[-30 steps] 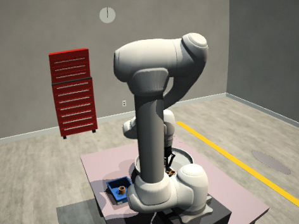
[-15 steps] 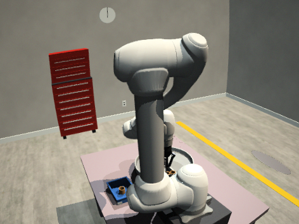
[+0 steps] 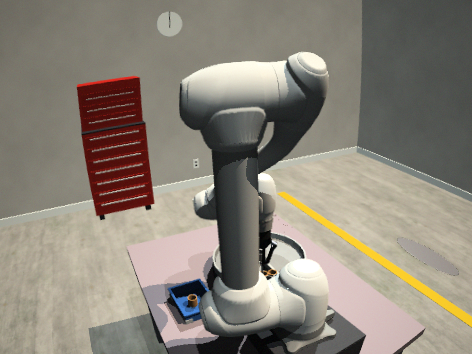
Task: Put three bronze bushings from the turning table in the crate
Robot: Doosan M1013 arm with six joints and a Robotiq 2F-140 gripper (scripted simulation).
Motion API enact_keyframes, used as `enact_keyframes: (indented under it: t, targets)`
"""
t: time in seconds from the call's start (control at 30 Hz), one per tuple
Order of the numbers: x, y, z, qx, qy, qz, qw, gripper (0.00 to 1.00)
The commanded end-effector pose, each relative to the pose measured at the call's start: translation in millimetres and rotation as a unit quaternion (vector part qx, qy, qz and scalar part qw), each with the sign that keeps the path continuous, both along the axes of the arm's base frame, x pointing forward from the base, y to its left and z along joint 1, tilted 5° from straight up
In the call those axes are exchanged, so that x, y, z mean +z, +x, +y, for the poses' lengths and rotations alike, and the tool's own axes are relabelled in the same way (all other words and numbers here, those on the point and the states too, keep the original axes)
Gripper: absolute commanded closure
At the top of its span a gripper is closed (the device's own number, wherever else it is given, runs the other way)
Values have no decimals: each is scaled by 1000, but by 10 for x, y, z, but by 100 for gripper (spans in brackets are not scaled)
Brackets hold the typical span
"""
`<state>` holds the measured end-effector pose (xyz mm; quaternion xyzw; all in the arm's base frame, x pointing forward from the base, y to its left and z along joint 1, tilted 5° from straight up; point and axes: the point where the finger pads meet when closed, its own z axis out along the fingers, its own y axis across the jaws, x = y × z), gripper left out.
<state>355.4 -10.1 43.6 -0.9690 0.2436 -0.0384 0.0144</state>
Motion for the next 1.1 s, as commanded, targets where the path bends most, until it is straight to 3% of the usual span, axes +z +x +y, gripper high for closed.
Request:
enact_keyframes:
  t: [0.0,0.57,1.0,1.07]
  targets:
    - [-1,-2,-3,0,0,0,1000,100]
    - [25,-4,-3,0,0,0,1000,100]
    - [519,-45,-9,0,0,0,1000,100]
    - [519,-45,-9,0,0,0,1000,100]
